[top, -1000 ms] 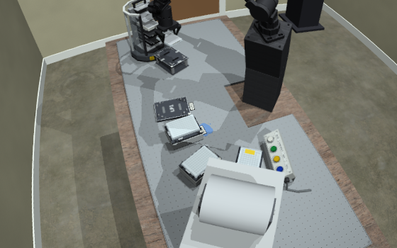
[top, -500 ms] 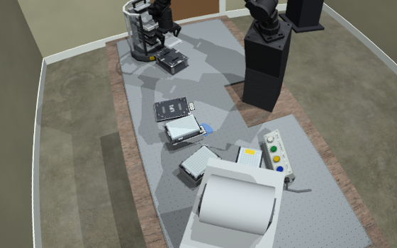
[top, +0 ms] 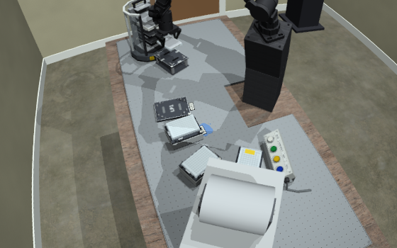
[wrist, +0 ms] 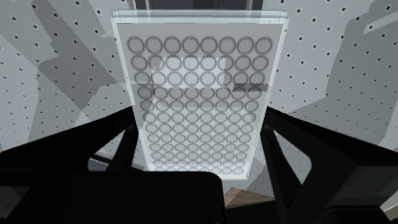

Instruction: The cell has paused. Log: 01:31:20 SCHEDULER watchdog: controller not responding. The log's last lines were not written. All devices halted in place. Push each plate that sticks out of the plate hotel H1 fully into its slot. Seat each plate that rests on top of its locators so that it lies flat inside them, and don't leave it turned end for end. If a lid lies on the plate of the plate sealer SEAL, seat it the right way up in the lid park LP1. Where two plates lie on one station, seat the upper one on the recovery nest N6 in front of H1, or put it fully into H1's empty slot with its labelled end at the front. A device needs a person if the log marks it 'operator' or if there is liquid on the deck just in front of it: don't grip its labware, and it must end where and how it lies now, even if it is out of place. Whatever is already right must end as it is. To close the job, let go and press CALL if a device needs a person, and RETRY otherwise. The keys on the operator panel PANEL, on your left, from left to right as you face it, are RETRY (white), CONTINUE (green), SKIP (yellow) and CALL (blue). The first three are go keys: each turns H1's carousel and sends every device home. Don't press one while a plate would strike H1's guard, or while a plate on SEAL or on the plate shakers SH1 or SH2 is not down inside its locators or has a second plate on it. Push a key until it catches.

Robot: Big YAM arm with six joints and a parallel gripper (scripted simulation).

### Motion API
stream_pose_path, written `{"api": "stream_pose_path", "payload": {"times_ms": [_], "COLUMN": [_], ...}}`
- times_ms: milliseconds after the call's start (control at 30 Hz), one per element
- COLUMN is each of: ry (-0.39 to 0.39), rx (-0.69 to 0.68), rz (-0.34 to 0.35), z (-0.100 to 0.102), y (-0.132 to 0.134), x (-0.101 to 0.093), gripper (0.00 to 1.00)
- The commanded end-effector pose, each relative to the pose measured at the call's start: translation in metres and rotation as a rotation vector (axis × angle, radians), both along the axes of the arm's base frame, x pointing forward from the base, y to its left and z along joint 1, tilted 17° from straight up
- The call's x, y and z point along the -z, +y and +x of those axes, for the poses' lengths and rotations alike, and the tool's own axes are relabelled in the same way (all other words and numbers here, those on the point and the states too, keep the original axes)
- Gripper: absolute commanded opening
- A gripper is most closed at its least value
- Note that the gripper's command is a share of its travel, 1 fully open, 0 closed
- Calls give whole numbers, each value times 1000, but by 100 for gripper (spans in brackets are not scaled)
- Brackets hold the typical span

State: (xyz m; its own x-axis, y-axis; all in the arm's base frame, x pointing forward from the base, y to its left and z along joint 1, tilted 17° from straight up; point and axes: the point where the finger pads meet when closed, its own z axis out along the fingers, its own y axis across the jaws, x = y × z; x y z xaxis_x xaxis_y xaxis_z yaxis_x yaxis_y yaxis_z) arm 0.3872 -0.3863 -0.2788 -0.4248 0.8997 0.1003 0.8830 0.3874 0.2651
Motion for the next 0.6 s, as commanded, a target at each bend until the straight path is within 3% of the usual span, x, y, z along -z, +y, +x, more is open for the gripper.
{"api": "stream_pose_path", "payload": {"times_ms": [0,567], "ry": [-24,-23], "rx": [-3,-3], "rz": [-24,-22], "z": [20,23], "y": [-8,-4], "x": [5,20], "gripper": [84,84]}}
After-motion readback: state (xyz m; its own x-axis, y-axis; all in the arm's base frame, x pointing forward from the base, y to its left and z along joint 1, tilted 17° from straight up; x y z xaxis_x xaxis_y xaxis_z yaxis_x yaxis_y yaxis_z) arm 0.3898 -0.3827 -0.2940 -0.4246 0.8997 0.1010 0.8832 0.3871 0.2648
